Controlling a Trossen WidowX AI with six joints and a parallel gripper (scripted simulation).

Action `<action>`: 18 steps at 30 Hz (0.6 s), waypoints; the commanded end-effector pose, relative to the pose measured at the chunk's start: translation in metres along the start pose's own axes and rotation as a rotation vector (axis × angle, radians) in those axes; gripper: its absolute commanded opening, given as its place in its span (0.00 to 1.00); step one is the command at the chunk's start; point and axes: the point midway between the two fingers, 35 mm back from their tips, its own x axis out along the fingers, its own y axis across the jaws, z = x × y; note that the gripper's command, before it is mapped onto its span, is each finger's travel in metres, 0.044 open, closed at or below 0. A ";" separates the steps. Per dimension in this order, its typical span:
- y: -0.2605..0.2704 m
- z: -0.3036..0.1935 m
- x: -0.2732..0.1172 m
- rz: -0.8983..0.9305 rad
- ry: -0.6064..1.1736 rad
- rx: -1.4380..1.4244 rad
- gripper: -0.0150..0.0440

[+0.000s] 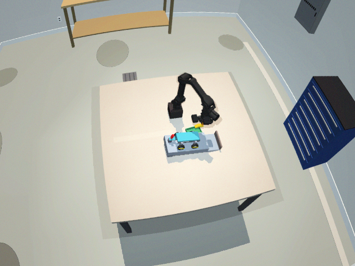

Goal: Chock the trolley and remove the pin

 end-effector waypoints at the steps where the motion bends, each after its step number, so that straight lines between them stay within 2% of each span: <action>1: 0.016 0.006 -0.002 0.002 -0.010 0.003 0.25; 9: 0.022 0.007 -0.002 -0.113 -0.010 0.004 0.25; 18: 0.023 0.018 0.002 -0.118 -0.011 0.004 0.25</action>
